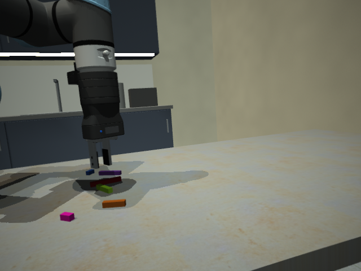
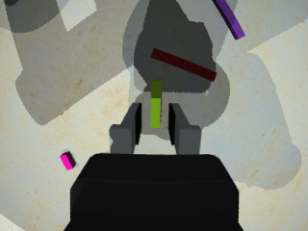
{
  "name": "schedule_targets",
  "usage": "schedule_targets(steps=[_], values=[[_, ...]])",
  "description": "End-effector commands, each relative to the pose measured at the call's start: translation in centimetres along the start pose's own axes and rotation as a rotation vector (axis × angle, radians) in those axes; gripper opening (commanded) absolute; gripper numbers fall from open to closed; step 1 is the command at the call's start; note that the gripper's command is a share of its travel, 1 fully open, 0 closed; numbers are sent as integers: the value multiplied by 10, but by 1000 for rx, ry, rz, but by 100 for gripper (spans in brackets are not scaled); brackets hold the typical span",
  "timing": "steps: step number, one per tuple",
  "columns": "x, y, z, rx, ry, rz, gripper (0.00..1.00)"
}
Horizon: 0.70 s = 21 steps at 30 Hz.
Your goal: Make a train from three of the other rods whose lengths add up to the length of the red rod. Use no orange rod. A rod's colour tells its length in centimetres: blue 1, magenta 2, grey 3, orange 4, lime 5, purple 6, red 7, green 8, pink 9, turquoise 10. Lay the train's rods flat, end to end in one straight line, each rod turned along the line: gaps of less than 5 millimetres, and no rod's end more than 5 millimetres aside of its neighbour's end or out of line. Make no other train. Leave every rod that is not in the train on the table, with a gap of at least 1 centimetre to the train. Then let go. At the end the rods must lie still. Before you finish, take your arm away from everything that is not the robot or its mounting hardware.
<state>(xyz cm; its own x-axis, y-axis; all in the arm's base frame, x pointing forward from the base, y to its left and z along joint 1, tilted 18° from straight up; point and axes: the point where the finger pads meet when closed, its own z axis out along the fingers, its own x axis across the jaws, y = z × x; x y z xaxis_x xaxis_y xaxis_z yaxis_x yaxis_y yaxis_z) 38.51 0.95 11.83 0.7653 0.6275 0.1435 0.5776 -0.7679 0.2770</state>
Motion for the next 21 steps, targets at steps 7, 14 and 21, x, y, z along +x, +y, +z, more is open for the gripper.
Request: schedule_targets(steps=[7,14,21], values=[[0,0,15,-1,1,0,54],[0,0,25,-1,1,0,54],[1,0,30,-1,1,0,54]])
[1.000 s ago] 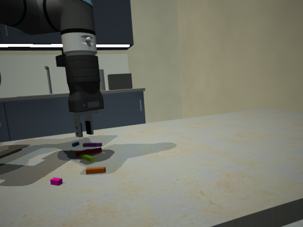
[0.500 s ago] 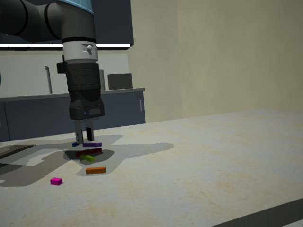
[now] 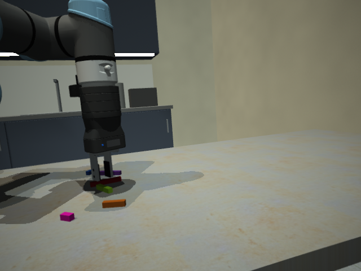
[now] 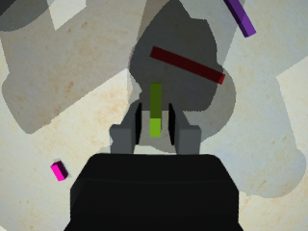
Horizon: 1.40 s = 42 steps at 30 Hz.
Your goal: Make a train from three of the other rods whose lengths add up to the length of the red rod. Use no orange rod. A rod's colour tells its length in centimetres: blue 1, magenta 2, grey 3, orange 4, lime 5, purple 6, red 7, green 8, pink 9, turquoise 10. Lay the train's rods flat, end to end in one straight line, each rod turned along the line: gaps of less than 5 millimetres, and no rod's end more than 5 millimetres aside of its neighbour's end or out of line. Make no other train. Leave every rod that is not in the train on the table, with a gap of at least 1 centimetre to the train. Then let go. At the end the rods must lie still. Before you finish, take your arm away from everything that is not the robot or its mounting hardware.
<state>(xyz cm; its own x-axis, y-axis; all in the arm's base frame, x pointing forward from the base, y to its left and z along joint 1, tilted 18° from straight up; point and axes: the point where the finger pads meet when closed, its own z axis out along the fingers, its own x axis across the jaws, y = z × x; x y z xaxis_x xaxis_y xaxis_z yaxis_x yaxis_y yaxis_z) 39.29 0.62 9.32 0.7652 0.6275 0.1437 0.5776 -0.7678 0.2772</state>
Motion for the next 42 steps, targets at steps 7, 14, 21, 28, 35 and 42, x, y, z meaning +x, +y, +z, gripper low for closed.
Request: schedule_targets(steps=[7,14,21,28,35,42], values=[[0,0,8,-1,1,0,54],[0,0,10,-1,1,0,54],[0,0,10,-1,1,0,54],[0,0,10,-1,1,0,54],[0,0,10,-1,1,0,54],[0,0,10,-1,1,0,54]])
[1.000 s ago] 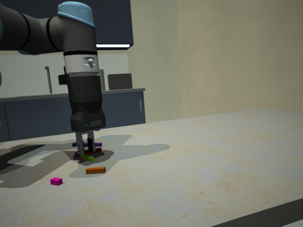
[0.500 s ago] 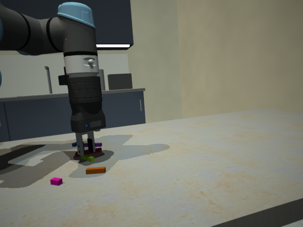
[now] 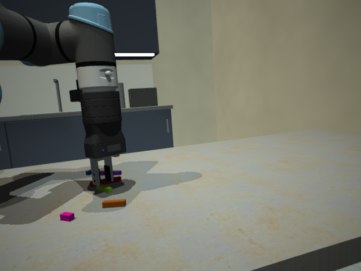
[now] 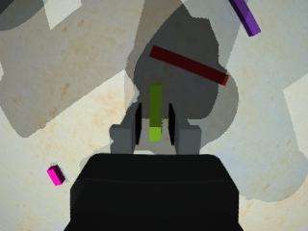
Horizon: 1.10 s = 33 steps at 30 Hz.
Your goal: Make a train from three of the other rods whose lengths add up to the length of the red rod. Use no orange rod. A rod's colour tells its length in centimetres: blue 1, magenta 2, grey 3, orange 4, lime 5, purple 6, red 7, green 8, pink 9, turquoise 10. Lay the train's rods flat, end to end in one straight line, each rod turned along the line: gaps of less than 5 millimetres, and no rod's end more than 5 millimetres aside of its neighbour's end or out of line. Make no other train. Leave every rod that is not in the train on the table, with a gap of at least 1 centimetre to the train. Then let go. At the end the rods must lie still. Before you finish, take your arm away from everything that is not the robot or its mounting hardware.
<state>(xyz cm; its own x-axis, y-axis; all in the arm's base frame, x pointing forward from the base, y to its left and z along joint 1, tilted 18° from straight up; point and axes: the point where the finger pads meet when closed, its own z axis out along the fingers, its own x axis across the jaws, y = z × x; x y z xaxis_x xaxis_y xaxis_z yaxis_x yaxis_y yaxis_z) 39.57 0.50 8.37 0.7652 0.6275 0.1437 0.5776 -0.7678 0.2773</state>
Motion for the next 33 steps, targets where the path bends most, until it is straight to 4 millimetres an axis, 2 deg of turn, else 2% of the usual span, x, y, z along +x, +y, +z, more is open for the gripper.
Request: schedule_targets(steps=[1,21,33], values=[[0,0,0,-1,1,0,54],[0,0,3,-1,1,0,54],[0,0,14,-1,1,0,54]])
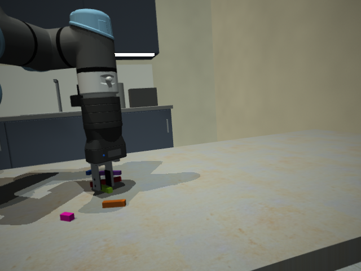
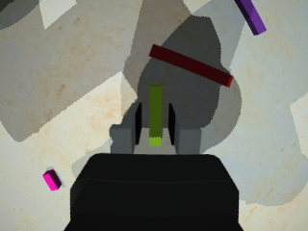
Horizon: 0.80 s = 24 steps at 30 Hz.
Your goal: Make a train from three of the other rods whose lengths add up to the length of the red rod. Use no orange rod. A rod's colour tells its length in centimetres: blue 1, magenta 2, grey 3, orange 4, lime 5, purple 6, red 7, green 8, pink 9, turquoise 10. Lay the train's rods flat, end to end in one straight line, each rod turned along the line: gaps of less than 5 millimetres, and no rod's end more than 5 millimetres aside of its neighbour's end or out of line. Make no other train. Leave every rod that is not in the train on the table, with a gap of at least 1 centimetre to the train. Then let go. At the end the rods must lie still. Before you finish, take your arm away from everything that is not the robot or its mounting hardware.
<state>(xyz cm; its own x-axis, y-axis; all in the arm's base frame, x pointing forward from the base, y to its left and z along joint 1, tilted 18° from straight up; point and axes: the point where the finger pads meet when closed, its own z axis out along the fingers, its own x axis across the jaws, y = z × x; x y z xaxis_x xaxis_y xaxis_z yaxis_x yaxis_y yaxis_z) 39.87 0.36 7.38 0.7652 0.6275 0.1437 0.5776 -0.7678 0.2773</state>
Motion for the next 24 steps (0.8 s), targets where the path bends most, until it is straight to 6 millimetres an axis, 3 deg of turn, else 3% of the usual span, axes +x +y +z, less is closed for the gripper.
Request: schedule_targets(steps=[1,24], values=[[0,0,4,-1,1,0,54],[0,0,6,-1,1,0,54]])
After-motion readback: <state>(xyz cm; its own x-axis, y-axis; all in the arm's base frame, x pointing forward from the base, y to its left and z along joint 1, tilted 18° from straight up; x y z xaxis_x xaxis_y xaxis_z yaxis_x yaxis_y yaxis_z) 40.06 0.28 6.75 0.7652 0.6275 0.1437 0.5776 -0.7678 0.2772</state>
